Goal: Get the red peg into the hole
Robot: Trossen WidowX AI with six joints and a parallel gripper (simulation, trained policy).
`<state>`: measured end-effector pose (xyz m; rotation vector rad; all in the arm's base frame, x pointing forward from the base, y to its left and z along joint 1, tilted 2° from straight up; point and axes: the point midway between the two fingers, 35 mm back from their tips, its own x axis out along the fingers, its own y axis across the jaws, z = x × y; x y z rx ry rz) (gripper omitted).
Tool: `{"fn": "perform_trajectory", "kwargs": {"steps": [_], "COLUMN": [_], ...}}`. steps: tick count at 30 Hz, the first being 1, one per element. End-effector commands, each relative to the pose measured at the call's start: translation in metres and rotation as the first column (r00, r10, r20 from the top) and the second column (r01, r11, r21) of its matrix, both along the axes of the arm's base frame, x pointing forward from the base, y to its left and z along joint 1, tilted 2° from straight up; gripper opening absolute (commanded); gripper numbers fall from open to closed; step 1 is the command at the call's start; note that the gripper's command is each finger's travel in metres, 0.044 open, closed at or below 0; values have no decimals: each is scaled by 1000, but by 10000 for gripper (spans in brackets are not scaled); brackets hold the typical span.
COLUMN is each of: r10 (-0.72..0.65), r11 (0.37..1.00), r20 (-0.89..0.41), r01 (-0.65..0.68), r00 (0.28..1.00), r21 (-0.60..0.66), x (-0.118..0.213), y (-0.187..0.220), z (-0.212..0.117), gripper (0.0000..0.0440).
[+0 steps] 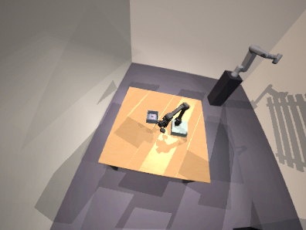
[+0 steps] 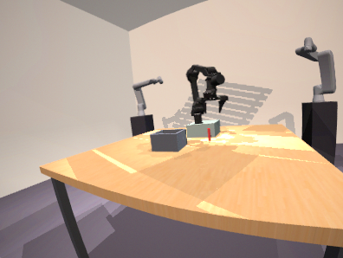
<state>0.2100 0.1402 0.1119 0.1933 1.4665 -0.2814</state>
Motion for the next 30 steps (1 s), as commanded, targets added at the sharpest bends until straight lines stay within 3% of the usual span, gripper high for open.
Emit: {"fn": "perform_trajectory", "kwargs": {"steps": [1,14,30], "r10": [-96,-385,-524], "r11": [994,914,845], "r20": [-39,-74,-6], "r01": [94,369,519], "r00": [995,920,852], "r21": [-50,-169,-128], "x": [-6,-21,-25], "y": [-12,-38,-41], "z": [-13,-63,-128], "gripper": [439,420,398]}}
